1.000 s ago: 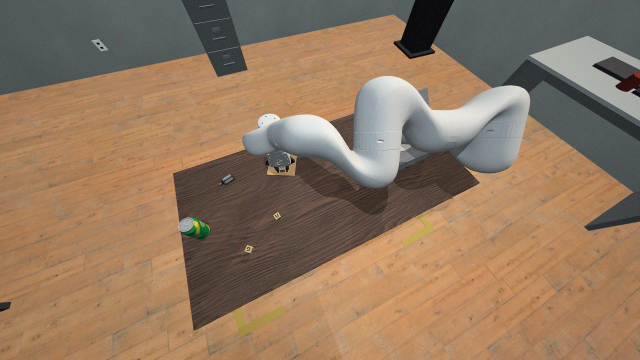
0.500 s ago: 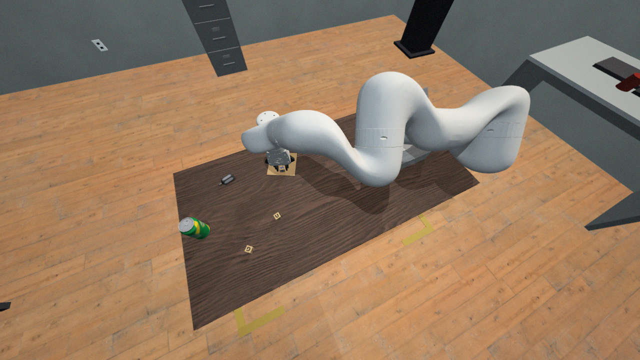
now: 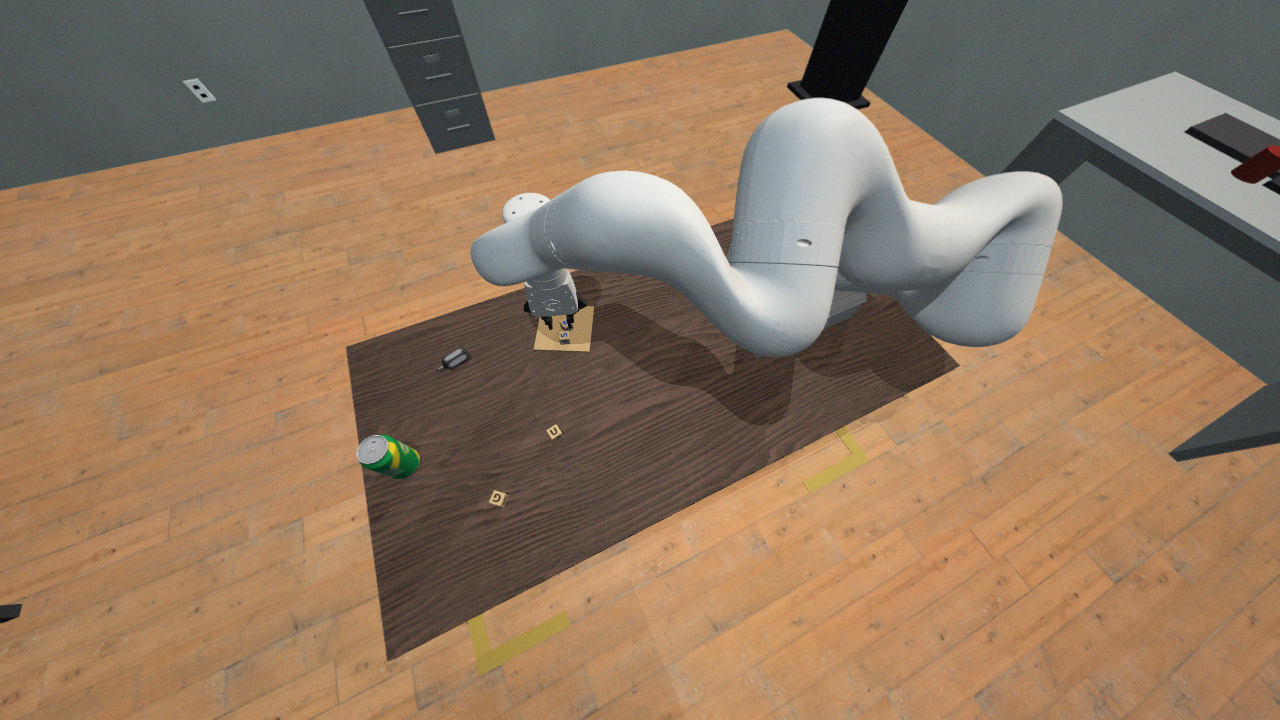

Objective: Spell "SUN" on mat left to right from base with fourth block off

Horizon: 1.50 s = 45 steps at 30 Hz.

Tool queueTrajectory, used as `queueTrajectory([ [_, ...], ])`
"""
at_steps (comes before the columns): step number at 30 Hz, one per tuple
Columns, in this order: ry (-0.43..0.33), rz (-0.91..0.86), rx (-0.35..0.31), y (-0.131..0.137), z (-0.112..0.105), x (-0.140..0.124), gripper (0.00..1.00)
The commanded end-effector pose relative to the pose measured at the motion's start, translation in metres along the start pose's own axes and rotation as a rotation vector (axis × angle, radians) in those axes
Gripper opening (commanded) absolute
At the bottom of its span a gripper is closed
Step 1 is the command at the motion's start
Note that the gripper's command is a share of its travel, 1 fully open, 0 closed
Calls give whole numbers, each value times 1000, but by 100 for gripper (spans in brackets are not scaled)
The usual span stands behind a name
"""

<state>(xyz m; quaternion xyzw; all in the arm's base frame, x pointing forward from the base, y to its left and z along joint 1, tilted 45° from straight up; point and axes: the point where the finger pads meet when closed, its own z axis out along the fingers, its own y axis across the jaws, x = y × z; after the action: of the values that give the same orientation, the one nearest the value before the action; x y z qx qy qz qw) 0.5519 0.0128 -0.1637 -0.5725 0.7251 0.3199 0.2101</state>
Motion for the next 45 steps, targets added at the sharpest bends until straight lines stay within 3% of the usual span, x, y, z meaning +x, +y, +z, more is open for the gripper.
queueTrajectory([
  [1,0,0,1,0,-16,0,43],
  [5,0,0,1,0,-18,0,43],
  [6,0,0,1,0,-18,0,100],
  [33,0,5,1,0,-18,0,100],
  [45,0,94,1,0,-18,0,100],
])
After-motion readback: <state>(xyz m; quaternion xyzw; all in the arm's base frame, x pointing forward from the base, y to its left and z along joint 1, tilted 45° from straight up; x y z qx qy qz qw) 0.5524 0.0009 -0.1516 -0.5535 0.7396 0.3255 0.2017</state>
